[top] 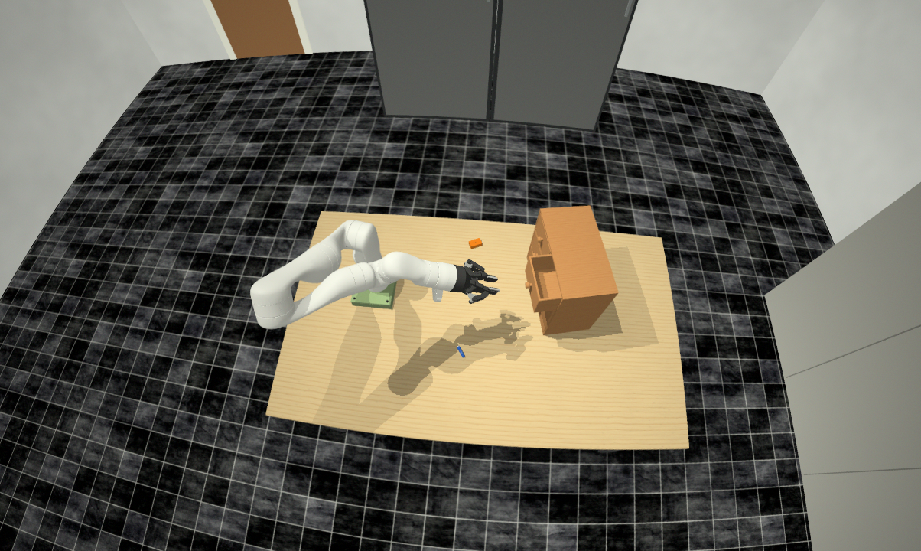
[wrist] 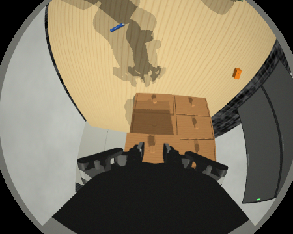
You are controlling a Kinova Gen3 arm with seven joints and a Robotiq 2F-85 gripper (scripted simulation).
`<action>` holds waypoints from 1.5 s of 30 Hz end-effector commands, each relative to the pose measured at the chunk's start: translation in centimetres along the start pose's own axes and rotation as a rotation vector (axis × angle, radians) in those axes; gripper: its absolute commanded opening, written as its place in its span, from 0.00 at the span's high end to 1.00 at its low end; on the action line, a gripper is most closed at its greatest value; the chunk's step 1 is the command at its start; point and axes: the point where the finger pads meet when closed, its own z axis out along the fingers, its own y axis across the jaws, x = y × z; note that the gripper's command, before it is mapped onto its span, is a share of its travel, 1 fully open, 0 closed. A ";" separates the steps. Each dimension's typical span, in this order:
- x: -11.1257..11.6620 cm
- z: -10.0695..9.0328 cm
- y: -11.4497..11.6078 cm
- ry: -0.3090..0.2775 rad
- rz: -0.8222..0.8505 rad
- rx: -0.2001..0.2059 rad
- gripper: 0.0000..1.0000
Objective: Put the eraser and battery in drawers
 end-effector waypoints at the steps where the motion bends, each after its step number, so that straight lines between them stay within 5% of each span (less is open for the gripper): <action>1: 0.0 0.0 -0.1 0.000 0.000 0.002 0.67; 45: -0.2 -0.3 0.0 0.020 0.000 -0.001 0.67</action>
